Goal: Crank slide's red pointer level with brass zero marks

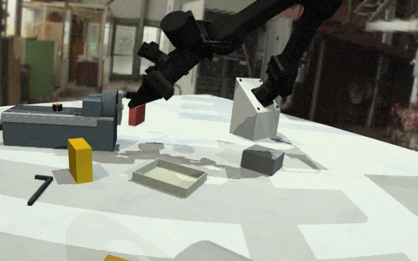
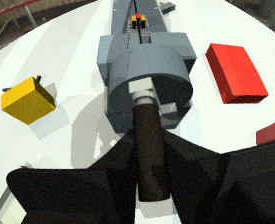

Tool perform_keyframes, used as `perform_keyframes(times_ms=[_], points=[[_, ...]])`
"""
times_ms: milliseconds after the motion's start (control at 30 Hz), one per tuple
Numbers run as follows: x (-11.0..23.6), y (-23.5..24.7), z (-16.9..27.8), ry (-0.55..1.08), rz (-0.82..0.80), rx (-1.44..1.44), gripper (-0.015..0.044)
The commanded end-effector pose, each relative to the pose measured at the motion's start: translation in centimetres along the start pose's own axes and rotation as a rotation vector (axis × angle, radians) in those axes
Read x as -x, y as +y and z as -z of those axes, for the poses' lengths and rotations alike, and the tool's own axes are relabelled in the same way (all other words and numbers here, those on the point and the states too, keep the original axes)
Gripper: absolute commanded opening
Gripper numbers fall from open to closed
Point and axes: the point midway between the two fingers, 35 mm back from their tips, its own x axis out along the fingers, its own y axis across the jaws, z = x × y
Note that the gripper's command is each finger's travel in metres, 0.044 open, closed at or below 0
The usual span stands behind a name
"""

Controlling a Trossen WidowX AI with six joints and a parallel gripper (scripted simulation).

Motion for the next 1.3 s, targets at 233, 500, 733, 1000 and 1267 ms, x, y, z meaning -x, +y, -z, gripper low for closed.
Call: perform_keyframes(times_ms=[233,500,733,1000,1267], points=[[0.19,-1.13,-0.14,-0.007,0.014,-0.010,0.0000],[0.15,-1.31,-0.09,-0.007,0.014,-0.010,0.0000],[0.12,-1.42,-0.06,-0.007,0.014,-0.010,0.0000],[0.09,-1.54,-0.02,-0.007,0.014,-0.010,0.0000],[0.07,-1.64,0.00,-0.007,0.014,-0.010,0.0000]])
